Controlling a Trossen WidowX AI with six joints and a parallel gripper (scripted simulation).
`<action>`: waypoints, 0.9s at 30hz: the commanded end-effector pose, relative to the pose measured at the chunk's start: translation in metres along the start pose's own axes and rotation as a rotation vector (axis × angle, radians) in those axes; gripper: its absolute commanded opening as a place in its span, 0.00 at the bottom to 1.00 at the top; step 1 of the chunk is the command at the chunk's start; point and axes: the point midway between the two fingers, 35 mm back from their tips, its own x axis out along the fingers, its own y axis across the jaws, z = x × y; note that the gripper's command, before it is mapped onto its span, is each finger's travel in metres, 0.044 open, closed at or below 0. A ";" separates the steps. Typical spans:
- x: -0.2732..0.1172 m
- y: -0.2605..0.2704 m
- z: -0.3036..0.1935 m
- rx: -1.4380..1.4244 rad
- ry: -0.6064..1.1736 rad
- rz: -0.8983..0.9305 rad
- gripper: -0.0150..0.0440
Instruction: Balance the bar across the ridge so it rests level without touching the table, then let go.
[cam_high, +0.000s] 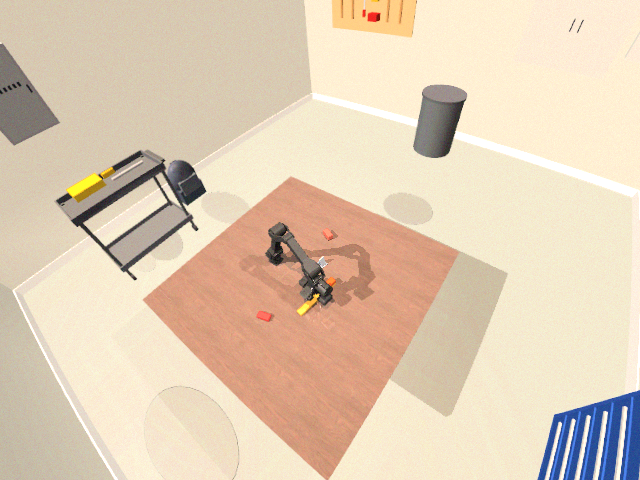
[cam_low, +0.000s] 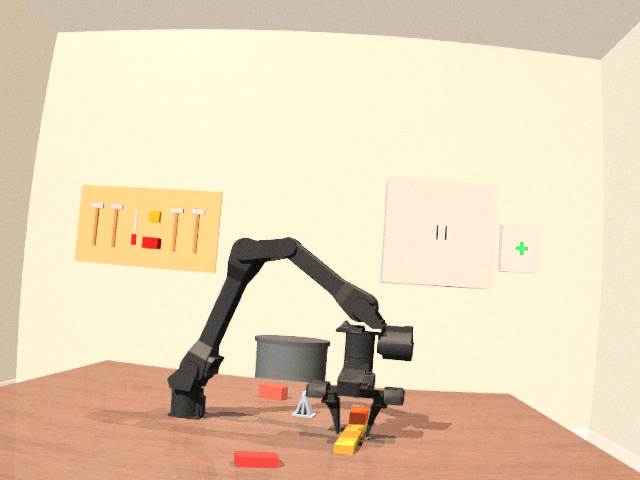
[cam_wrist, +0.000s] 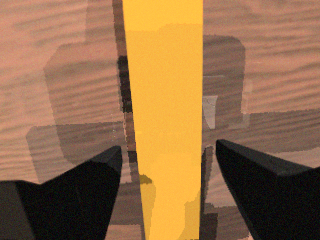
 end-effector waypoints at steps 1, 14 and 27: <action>0.000 0.000 0.000 0.000 0.000 0.000 0.57; -0.006 0.001 0.000 0.000 0.000 0.001 0.25; -0.039 0.005 0.000 0.001 -0.001 0.001 0.25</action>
